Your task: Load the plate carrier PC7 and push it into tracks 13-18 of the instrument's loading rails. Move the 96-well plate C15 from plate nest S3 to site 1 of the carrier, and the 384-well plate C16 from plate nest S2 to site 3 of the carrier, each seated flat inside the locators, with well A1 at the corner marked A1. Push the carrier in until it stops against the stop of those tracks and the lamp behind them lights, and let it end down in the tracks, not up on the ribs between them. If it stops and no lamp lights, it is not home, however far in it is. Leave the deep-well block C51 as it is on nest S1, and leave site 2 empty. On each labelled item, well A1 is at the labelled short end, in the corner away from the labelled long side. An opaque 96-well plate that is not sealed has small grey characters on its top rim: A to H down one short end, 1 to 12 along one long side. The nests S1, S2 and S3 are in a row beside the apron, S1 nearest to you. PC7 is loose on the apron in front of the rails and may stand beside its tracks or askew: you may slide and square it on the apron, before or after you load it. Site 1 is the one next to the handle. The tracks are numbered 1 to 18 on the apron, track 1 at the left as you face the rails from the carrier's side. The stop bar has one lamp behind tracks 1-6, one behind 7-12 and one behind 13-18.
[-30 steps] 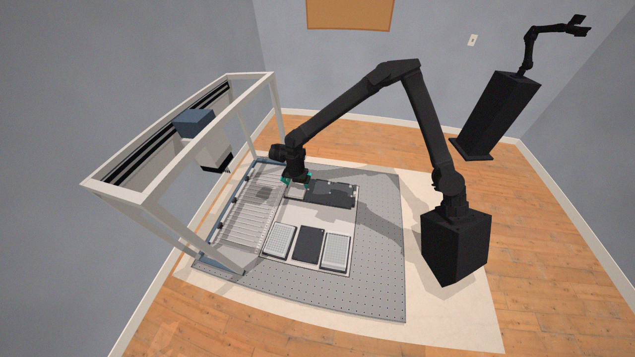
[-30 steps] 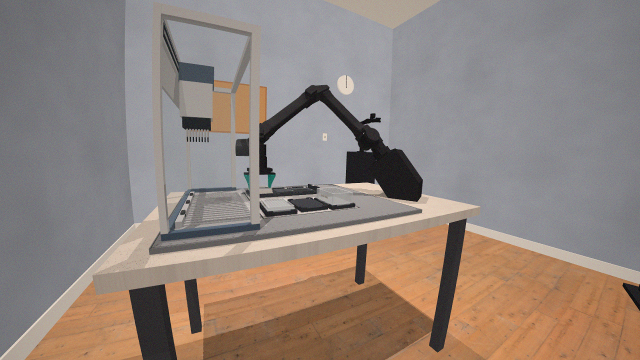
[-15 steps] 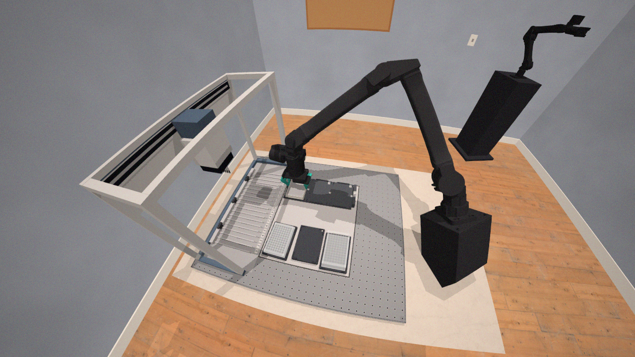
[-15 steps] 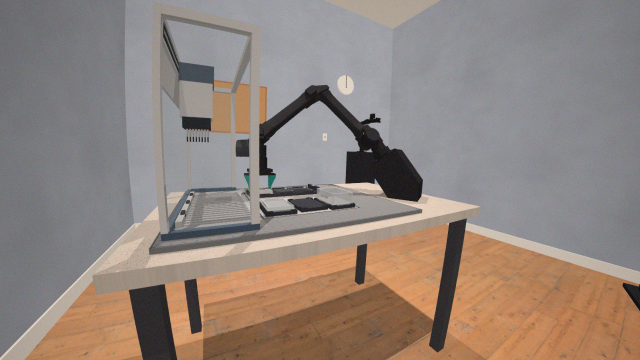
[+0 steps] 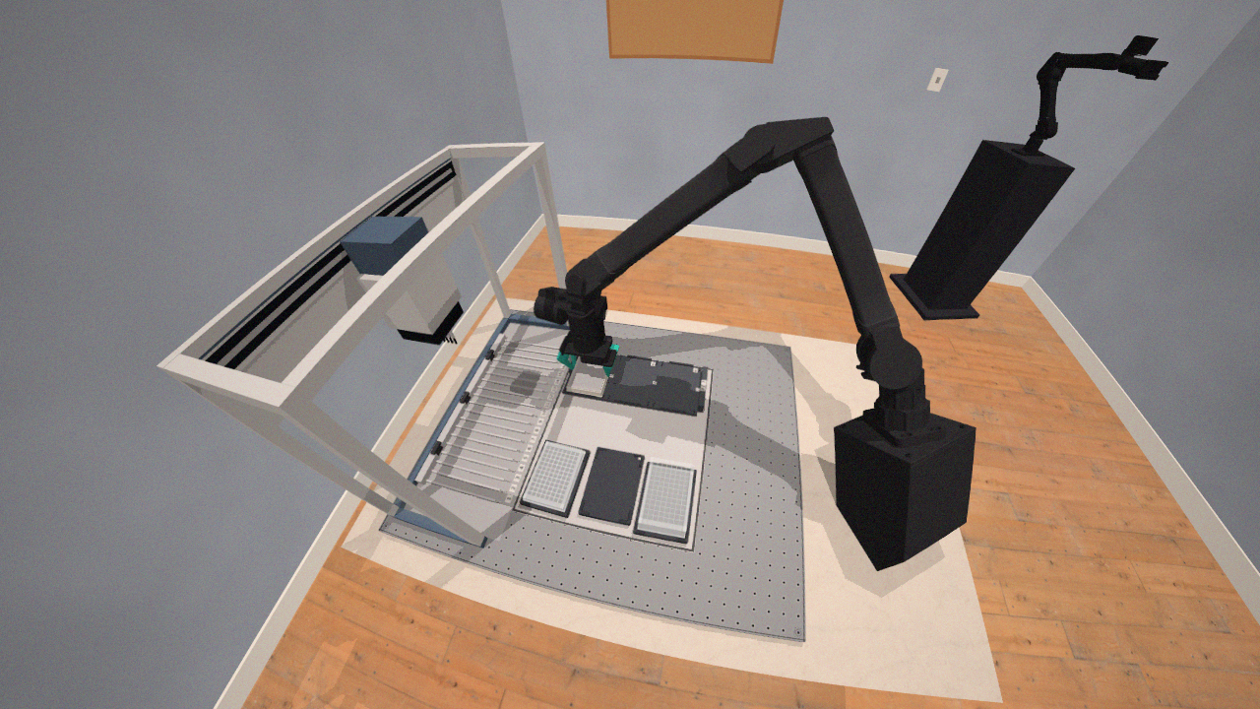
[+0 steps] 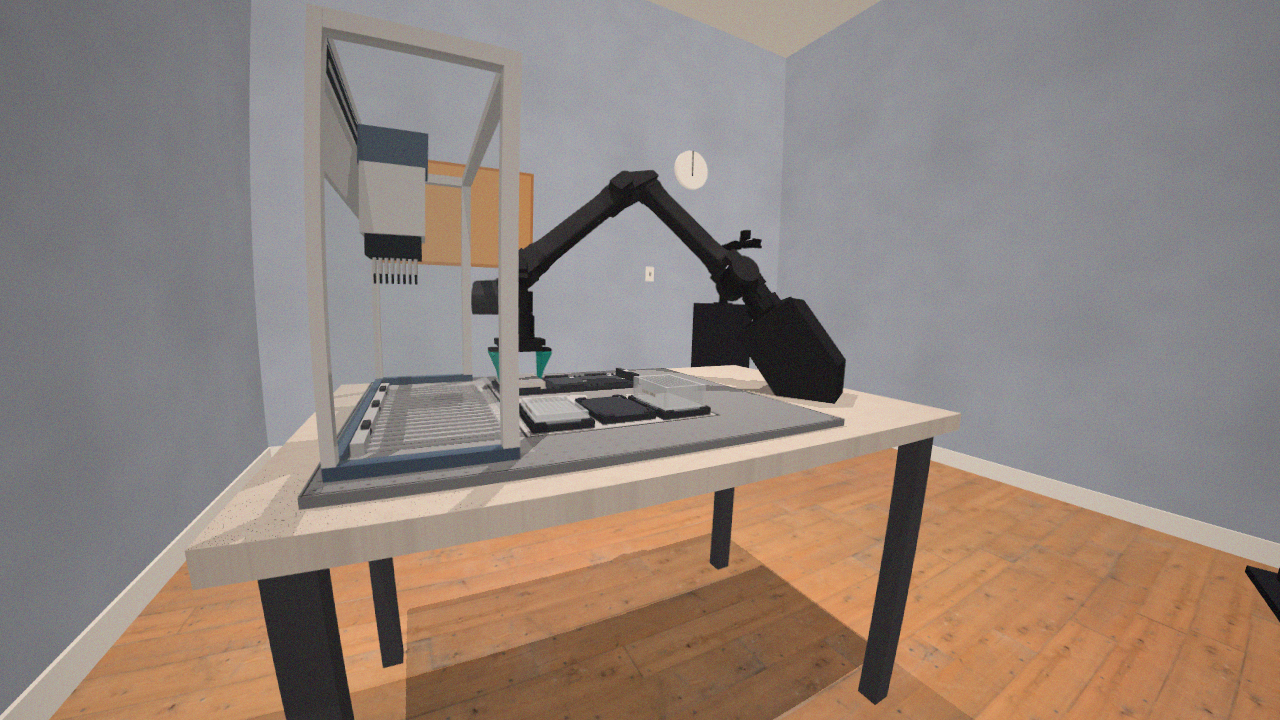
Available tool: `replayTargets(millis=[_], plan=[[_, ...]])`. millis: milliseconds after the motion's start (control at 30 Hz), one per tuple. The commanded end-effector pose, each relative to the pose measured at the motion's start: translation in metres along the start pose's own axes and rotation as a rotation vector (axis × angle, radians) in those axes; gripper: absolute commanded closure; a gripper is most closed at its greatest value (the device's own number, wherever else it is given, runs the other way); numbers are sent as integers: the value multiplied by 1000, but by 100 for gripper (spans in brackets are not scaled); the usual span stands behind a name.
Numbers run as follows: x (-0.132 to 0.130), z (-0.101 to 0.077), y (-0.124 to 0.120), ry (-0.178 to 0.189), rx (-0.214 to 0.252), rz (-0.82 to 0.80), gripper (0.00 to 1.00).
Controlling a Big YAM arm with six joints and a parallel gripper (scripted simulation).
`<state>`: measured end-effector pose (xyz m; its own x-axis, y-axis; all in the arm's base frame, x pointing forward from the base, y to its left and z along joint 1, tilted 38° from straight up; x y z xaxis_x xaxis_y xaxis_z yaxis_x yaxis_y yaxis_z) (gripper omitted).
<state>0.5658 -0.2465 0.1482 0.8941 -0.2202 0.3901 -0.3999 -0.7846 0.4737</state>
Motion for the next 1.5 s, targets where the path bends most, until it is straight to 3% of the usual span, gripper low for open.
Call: replayTargets(millis=[0,100,133,700,733,833,900,1400,1467], plan=[[15,-14,3,38,1,11,100],[15,-14,3,38,1,11,100],[15,-14,3,38,1,11,4],[15,-14,3,38,1,11,4],[23,-34,4,63,6,9,4],[27,-48,4,72,5,24,4],[27,-48,4,72,5,24,4],[26,-99,5,75,8,27,4],[26,-99,5,75,8,27,4]])
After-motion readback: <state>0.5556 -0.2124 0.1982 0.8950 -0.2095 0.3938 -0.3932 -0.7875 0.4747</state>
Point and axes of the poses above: the point where the finger pads meet when closed, its own z axis out along the fingers, its own x axis across the jaws, y = z × x, the point moved 1 cm from there along -z, back along the fingers, and after that the axes turned 9 degrees about z, right-handed, at the moved point
